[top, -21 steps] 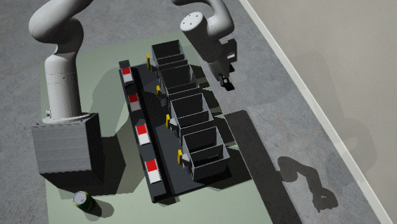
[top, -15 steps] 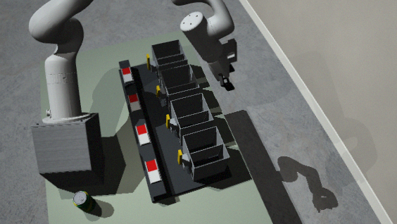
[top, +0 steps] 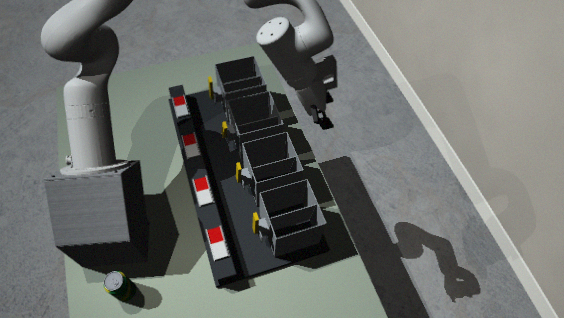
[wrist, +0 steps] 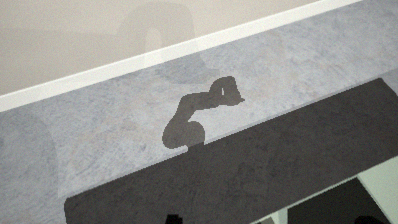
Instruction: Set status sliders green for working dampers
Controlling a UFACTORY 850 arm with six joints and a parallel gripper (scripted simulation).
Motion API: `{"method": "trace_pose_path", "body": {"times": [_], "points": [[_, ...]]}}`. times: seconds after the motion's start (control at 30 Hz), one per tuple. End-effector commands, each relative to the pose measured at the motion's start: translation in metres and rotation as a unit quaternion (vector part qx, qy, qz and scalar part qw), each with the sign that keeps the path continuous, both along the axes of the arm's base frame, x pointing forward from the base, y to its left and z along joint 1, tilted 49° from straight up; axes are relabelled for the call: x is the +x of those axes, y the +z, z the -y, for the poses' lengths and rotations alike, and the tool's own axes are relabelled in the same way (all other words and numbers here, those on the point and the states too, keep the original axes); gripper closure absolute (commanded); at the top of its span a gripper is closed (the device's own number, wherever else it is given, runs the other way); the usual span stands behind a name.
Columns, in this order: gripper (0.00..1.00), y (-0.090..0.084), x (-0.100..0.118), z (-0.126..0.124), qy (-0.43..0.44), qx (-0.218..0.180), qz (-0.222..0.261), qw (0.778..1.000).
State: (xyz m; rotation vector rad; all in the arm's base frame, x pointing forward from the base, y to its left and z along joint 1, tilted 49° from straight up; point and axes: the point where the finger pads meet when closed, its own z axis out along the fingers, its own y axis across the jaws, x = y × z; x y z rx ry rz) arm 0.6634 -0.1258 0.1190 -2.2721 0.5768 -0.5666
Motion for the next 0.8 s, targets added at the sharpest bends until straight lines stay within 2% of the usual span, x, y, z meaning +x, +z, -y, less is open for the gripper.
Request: {"method": "trace_pose_path", "body": {"times": [0.0,0.03,0.1,0.23,0.27,0.3,0.33,0.43,0.47,0.5,0.57,0.77], "points": [[0.00,-0.026,-0.007,0.008,0.048,-0.005,-0.002,0.999],[0.00,-0.040,-0.012,0.012,0.074,-0.006,-0.003,0.997],[0.00,-0.050,-0.016,0.015,0.092,-0.007,-0.005,0.996],[0.00,-0.081,-0.032,0.025,0.146,-0.008,-0.009,0.989],[0.00,-0.081,-0.032,0.025,0.146,-0.008,-0.009,0.989],[0.00,-0.096,-0.040,0.029,0.171,-0.008,-0.012,0.985],[0.00,-0.102,-0.045,0.031,0.183,-0.007,-0.013,0.983],[0.00,-0.102,-0.045,0.031,0.183,-0.007,-0.013,0.983],[0.00,-0.123,-0.059,0.038,0.218,-0.006,-0.017,0.976],[0.00,-0.131,-0.064,0.041,0.231,-0.005,-0.019,0.973],[0.00,-0.139,-0.070,0.043,0.244,-0.004,-0.020,0.970],[0.00,-0.178,-0.103,0.057,0.309,0.003,-0.029,0.951]]}}
